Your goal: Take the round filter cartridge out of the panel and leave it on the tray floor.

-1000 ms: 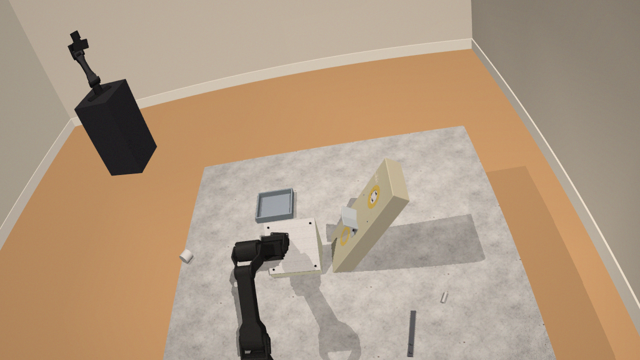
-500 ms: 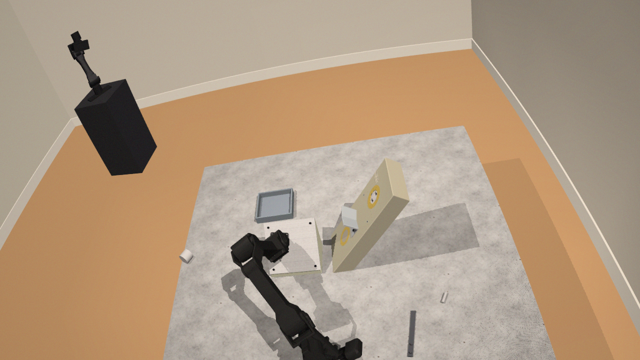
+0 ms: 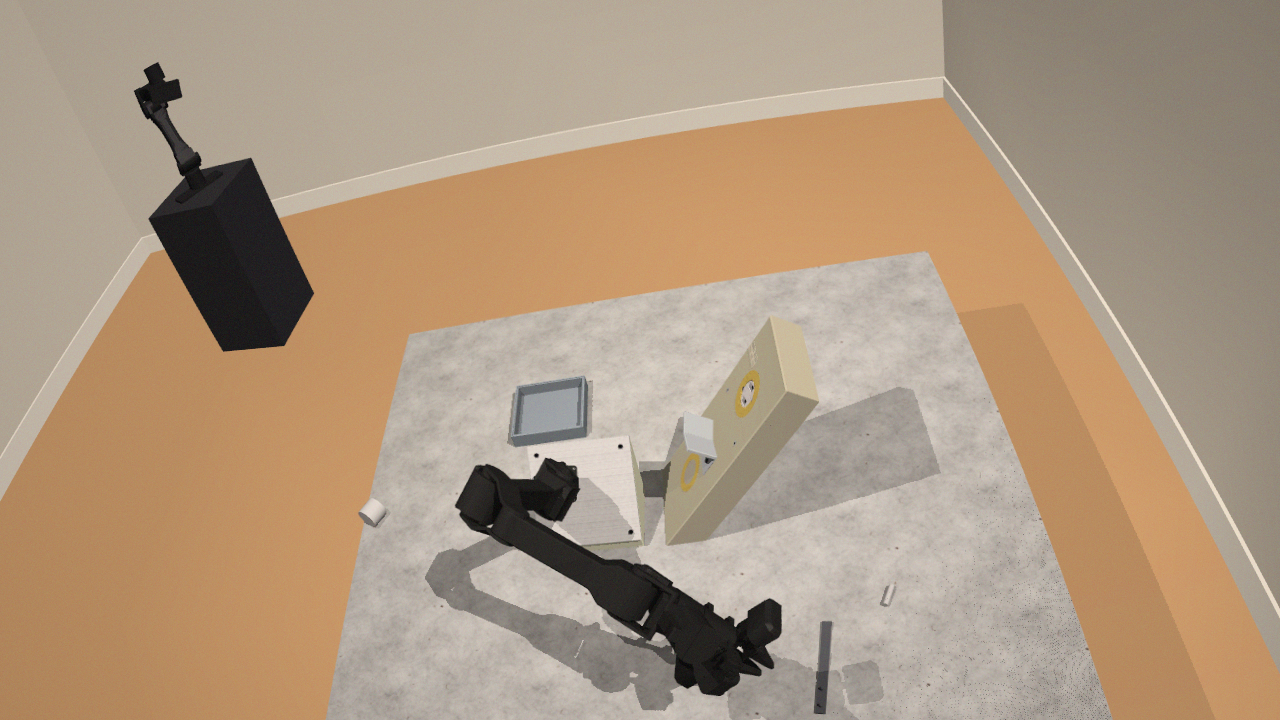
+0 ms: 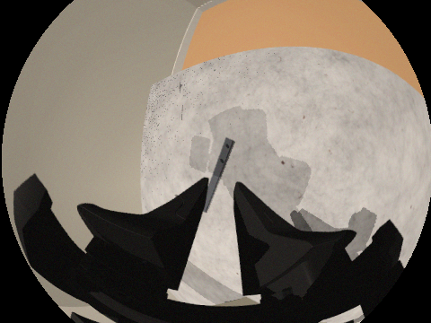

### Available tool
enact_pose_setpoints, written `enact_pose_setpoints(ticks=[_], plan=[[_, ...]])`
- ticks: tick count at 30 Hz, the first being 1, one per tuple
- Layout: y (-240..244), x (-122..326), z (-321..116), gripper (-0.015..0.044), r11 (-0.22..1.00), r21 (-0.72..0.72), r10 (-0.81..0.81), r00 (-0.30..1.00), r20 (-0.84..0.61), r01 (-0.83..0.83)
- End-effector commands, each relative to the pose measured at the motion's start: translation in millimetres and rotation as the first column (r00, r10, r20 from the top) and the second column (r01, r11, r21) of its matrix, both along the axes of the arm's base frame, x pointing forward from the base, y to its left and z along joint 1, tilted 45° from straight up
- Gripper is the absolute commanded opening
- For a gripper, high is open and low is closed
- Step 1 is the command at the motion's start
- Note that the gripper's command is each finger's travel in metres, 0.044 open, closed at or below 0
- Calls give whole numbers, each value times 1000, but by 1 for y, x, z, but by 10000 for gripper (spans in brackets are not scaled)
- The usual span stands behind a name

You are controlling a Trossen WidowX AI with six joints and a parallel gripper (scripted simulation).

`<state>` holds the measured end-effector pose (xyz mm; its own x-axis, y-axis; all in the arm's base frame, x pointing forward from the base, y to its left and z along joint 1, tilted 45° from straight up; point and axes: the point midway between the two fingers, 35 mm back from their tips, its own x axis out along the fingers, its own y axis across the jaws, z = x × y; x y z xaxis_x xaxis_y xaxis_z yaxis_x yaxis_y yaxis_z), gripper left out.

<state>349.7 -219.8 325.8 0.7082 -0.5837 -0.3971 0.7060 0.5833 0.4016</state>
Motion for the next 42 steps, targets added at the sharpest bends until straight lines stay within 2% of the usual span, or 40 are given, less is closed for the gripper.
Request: enact_pose_setpoints(ticks=[1, 13, 23, 26, 35, 42], plan=[[33, 14, -10, 102, 999, 40, 36, 999, 19, -36], [150, 49, -27, 102, 971, 126, 192, 977, 92, -203], [271, 46, -43, 102, 904, 207, 345, 924, 166, -375], [309, 37, -48, 102, 874, 233, 390, 902, 186, -426], [377, -27, -106, 102, 901, 239, 336, 930, 146, -363], [408, -92, -180, 102, 919, 12, 394, 918, -45, -394]])
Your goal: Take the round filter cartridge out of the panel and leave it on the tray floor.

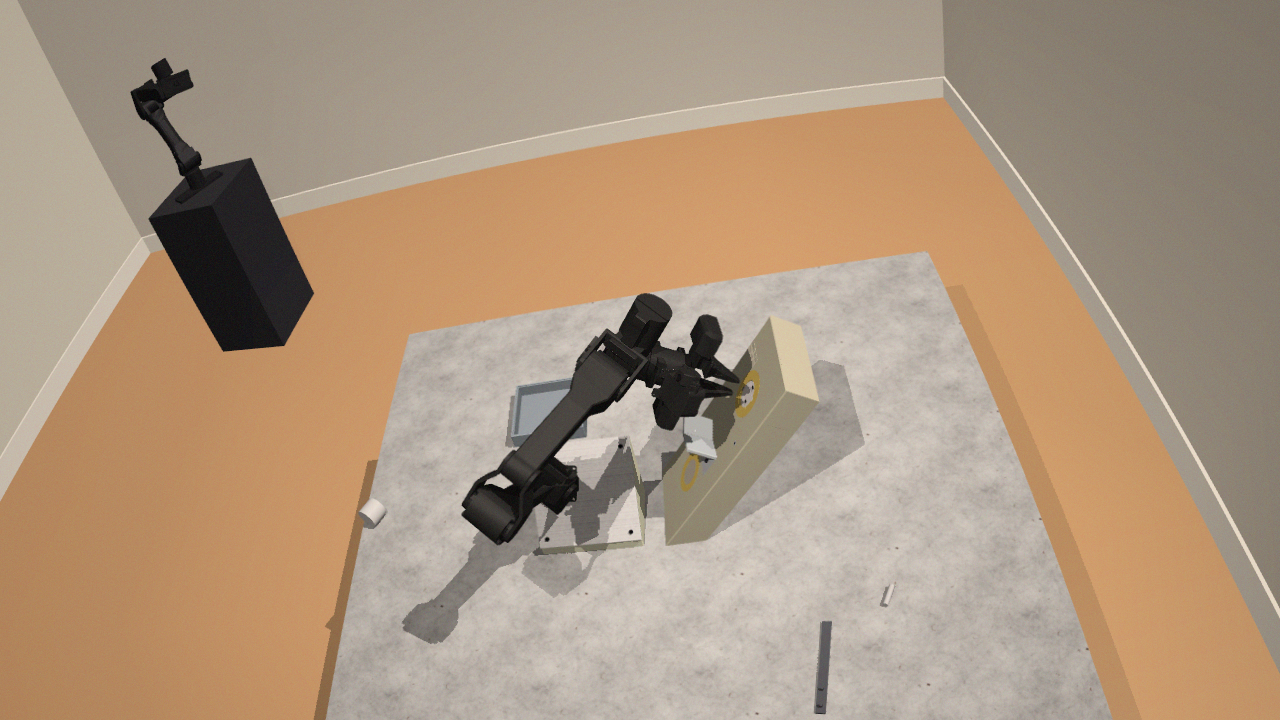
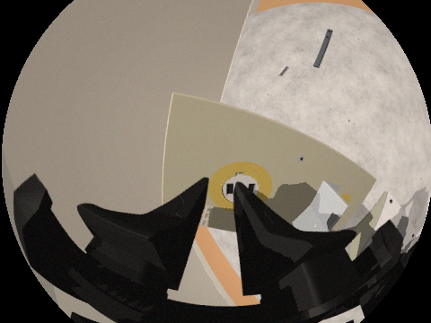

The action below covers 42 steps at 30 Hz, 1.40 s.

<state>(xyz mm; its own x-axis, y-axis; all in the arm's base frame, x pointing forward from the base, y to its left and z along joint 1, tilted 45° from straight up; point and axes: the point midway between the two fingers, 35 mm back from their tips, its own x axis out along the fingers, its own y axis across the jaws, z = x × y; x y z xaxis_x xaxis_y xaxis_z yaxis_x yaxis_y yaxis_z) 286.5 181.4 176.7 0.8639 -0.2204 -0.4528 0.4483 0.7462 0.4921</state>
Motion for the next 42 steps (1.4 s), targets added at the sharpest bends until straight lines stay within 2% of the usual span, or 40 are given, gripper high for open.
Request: enact_pose_setpoints(ticks=[1, 14, 42], plan=[[8, -33, -34, 102, 987, -157, 30, 999, -20, -33], [8, -33, -36, 102, 986, -164, 32, 999, -20, -35], [-4, 7, -55, 102, 986, -162, 31, 999, -20, -34]])
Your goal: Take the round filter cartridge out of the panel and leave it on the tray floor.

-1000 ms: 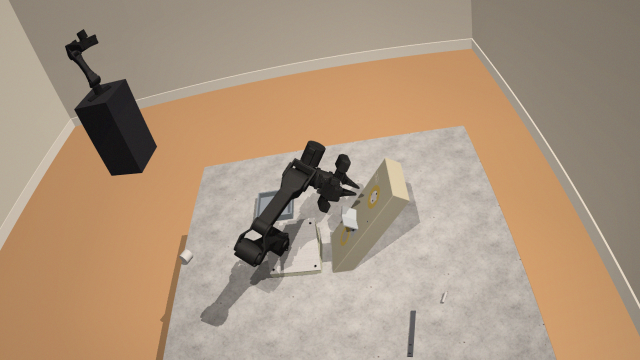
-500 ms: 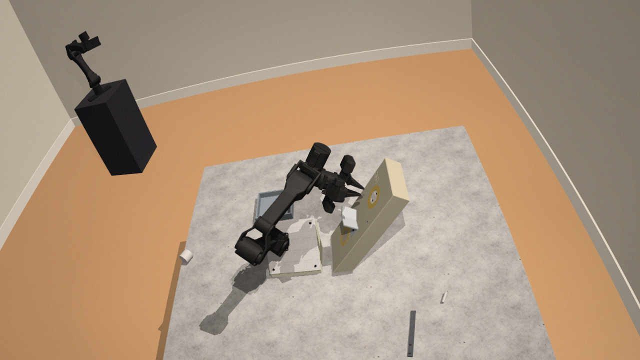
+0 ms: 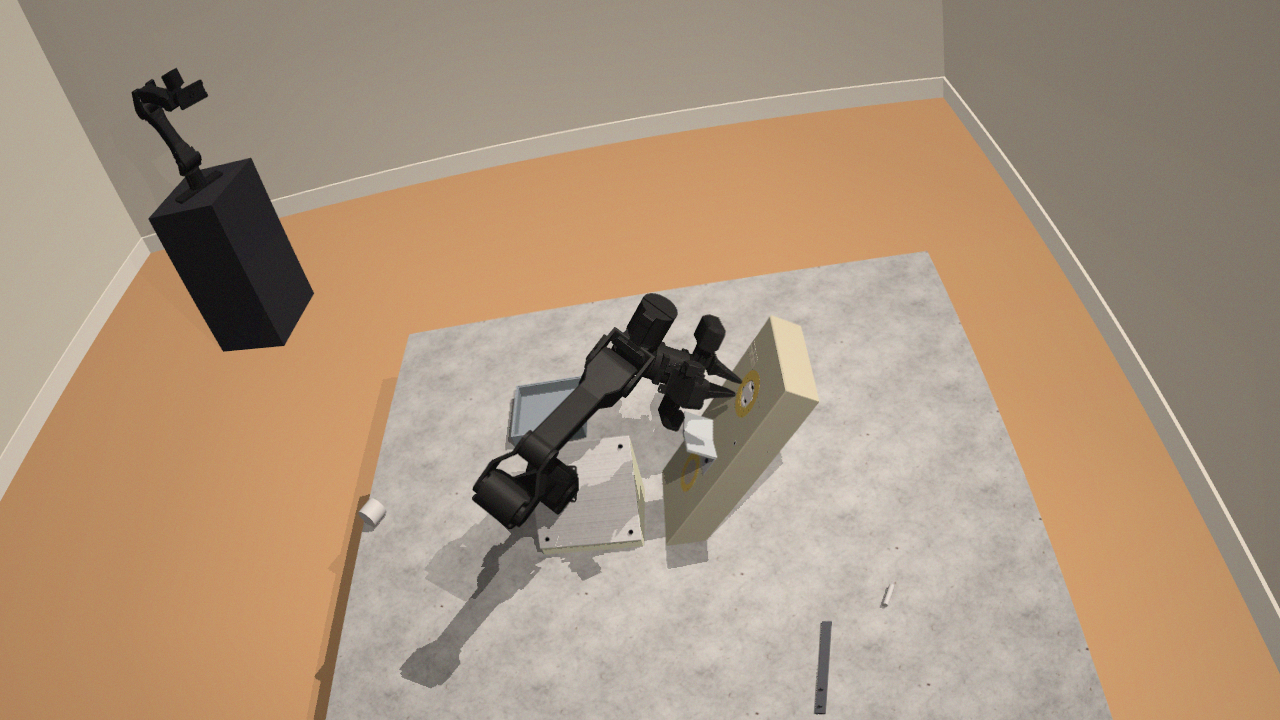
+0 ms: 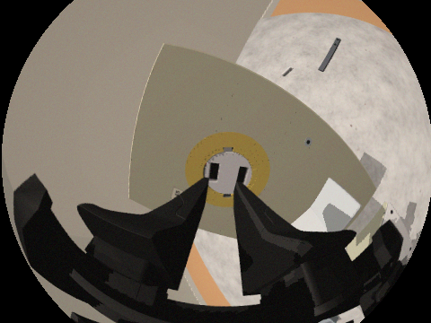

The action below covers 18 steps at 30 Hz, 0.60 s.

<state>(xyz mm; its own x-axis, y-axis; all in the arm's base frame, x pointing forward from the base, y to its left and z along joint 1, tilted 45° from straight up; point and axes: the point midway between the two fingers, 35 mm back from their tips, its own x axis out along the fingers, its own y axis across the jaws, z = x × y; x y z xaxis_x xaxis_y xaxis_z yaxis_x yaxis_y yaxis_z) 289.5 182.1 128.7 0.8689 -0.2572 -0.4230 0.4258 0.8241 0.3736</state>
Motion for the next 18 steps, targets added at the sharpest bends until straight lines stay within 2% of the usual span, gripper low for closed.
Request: enact_pose_setpoints(ticks=[1, 18], plan=[[-5, 5, -8, 102, 1000, -16, 0, 1000, -11, 0], [-9, 10, -12, 102, 1000, -18, 1, 1000, -7, -1]])
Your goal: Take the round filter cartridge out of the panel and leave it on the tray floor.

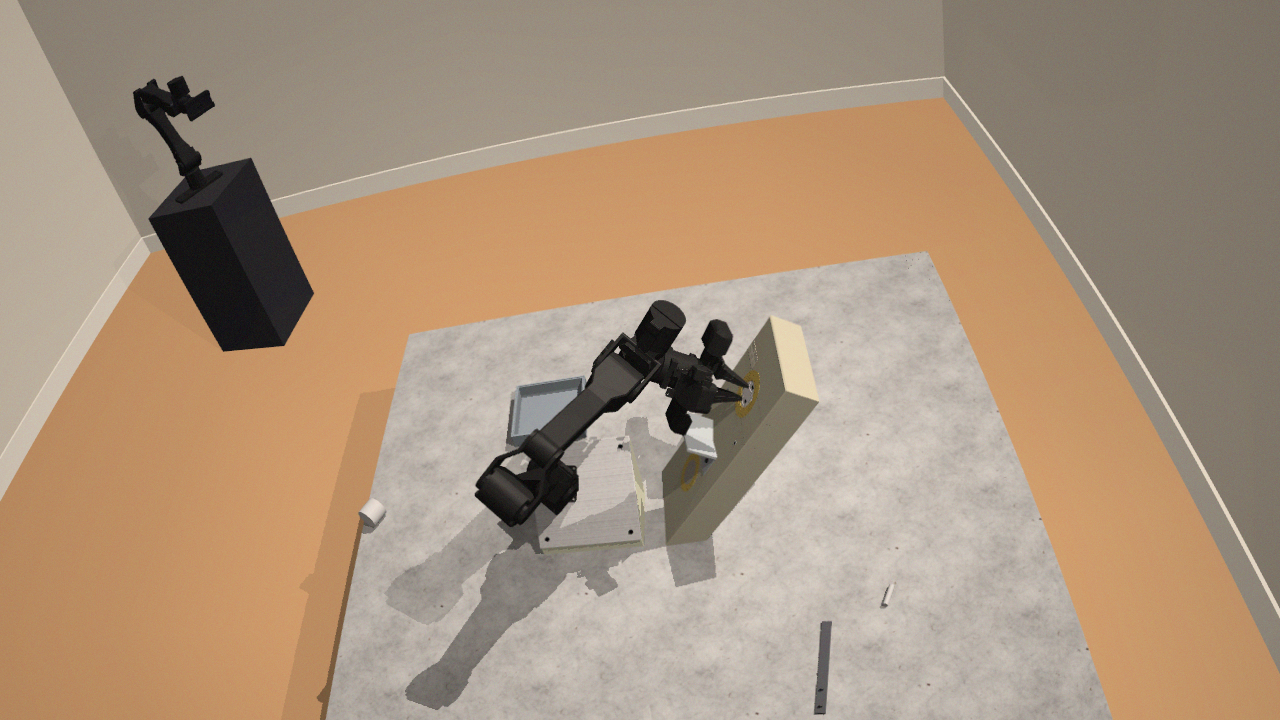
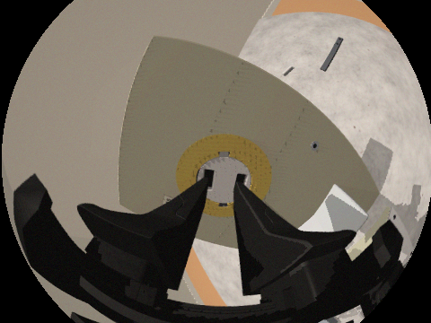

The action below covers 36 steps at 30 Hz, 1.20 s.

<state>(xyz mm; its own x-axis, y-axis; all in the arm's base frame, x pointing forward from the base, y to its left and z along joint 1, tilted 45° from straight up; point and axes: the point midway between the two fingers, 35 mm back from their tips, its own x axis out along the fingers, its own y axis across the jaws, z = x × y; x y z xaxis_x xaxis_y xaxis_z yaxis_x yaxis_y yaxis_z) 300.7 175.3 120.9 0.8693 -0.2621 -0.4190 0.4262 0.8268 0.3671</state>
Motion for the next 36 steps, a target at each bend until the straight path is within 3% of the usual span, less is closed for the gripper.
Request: enact_pose_setpoints(ticks=[1, 36], plan=[[-2, -2, -4, 102, 1000, -9, 2, 1000, -9, -3], [-1, 0, -2, 102, 1000, -9, 2, 1000, -9, -3]])
